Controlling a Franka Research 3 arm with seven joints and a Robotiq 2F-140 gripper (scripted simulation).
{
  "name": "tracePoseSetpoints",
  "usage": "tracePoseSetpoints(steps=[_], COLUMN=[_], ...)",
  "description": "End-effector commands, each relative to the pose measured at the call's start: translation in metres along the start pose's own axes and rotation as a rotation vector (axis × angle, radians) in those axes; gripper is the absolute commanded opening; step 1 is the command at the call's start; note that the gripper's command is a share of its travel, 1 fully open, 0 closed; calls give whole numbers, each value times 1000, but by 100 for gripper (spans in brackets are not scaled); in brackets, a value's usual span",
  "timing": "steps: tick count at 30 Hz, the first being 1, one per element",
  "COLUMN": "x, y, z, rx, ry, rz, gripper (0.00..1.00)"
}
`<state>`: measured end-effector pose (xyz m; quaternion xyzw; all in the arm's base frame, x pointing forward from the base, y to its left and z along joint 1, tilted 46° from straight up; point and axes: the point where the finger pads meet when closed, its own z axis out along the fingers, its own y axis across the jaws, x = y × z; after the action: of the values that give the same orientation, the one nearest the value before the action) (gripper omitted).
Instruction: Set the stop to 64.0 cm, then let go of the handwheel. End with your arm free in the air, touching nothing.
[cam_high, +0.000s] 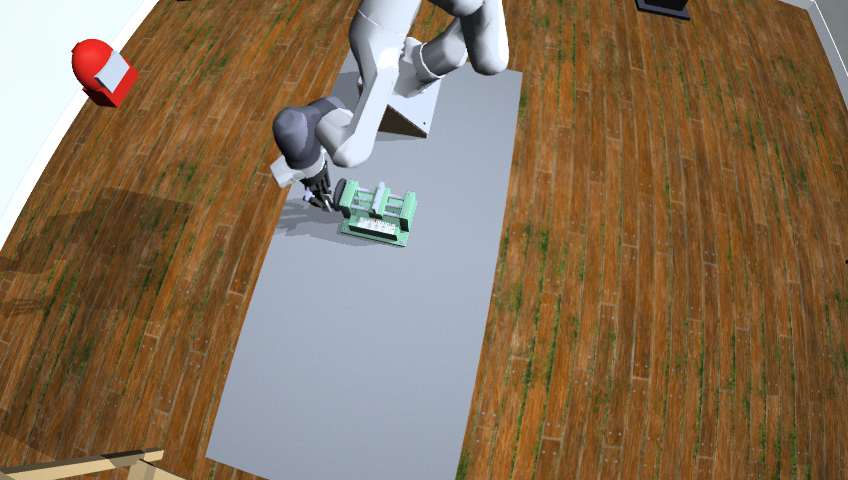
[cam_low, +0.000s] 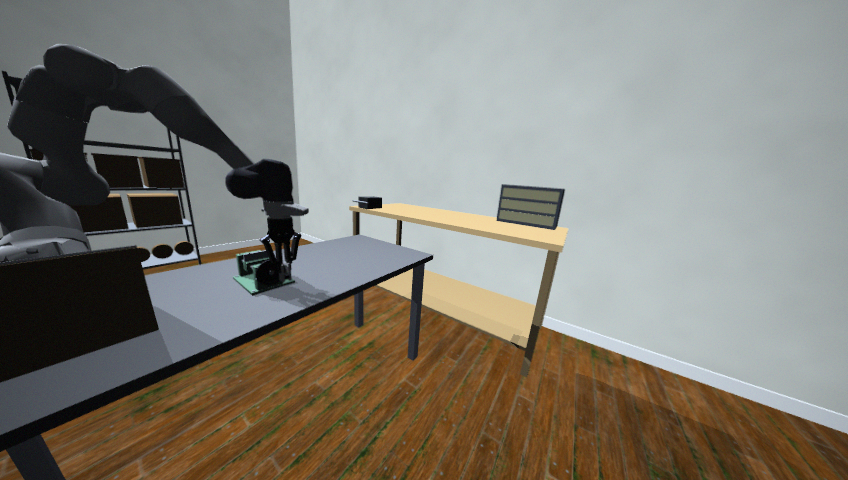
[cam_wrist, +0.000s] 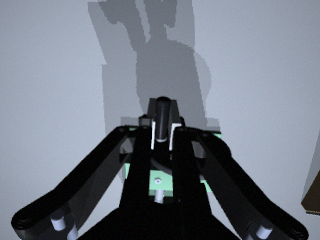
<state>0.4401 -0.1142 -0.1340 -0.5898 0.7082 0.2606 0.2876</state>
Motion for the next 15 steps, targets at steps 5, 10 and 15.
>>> tracePoseSetpoints(steps=[5, 10, 15], x=[1, 1, 1], y=[1, 2, 3], z=[4, 5, 6], rx=[0, 0, 0], ry=[2, 2, 2], rz=[-1, -1, -1], gripper=[4, 4, 4])
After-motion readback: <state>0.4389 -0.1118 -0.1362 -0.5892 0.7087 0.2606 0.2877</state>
